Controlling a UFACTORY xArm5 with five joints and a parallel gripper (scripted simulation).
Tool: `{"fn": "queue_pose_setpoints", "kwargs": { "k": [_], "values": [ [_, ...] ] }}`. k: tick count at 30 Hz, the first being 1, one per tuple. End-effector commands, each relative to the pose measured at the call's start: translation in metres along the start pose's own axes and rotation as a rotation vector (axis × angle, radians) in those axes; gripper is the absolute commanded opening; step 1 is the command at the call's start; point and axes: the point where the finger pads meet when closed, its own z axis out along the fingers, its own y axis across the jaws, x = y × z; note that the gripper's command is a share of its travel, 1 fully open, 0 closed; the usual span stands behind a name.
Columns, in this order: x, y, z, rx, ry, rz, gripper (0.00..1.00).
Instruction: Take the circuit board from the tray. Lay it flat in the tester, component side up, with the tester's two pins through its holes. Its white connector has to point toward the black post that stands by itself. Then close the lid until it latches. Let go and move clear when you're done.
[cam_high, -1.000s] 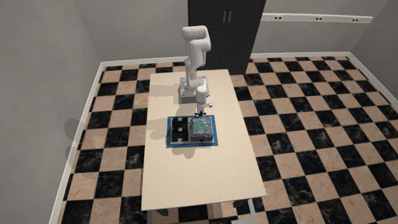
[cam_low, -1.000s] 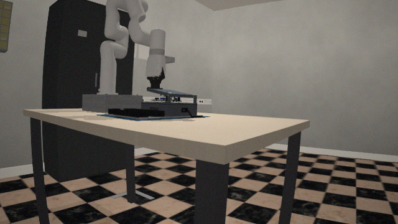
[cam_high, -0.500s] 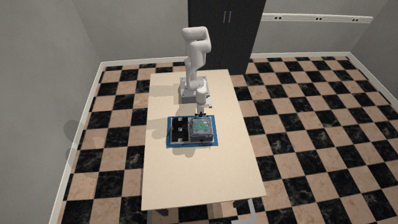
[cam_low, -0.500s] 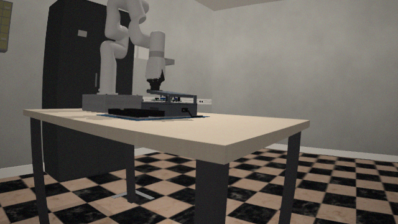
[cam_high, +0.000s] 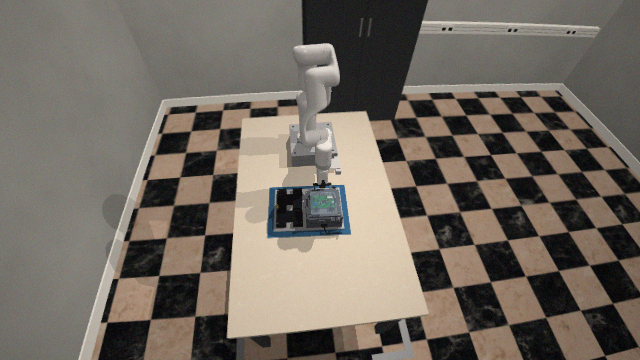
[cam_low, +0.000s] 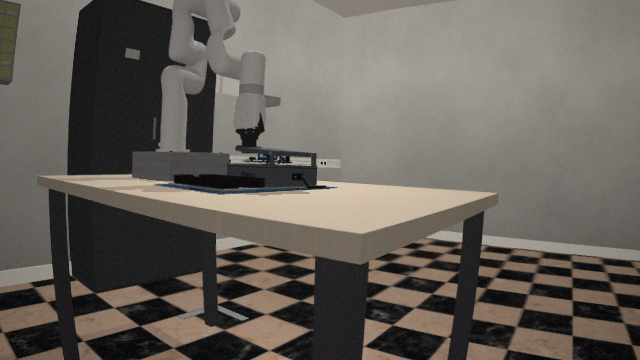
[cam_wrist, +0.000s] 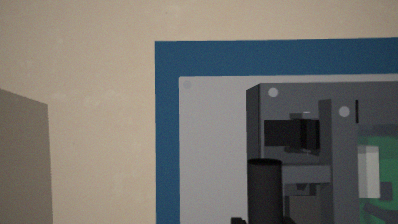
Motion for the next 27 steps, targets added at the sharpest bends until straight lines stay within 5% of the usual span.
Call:
{"fn": "queue_pose_setpoints", "kwargs": {
  "k": [1,27],
  "values": [
    [0.0002,0.0009,0.0,-0.002,0.0,0.0,0.0],
    [0.0002,0.0006,0.0023,-0.002,0.0,0.0,0.0]
  ]
}}
